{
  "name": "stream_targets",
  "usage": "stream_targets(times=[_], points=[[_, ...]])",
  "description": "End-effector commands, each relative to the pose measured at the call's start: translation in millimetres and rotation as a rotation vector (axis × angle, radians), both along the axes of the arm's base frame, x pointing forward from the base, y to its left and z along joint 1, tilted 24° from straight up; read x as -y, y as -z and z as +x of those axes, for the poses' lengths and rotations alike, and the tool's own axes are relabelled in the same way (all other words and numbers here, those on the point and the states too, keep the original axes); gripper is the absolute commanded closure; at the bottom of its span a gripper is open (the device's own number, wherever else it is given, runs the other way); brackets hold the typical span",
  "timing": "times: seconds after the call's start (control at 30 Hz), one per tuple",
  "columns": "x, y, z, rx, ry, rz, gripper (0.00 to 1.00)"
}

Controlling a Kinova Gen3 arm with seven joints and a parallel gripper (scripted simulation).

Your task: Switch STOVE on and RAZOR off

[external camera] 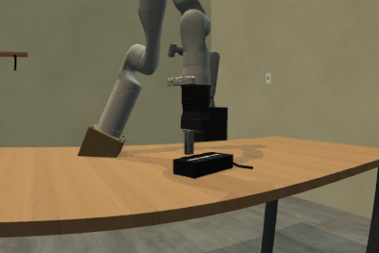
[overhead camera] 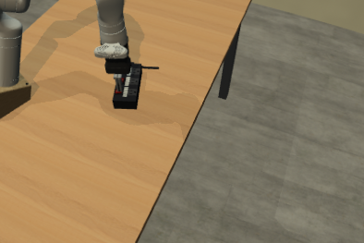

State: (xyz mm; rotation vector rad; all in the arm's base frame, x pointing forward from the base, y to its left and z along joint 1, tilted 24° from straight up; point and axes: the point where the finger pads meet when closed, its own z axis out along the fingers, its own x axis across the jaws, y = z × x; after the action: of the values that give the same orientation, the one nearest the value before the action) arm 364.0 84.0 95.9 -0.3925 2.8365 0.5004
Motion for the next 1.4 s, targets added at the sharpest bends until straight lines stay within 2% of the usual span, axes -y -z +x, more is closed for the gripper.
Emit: stream_targets(times=[0.0, 1.37], points=[[0.0, 0.0, 0.3, 0.001, 0.000, 0.000, 1.00], [-2.9, 7.5, 1.7, 0.001, 0.000, 0.000, 1.00]])
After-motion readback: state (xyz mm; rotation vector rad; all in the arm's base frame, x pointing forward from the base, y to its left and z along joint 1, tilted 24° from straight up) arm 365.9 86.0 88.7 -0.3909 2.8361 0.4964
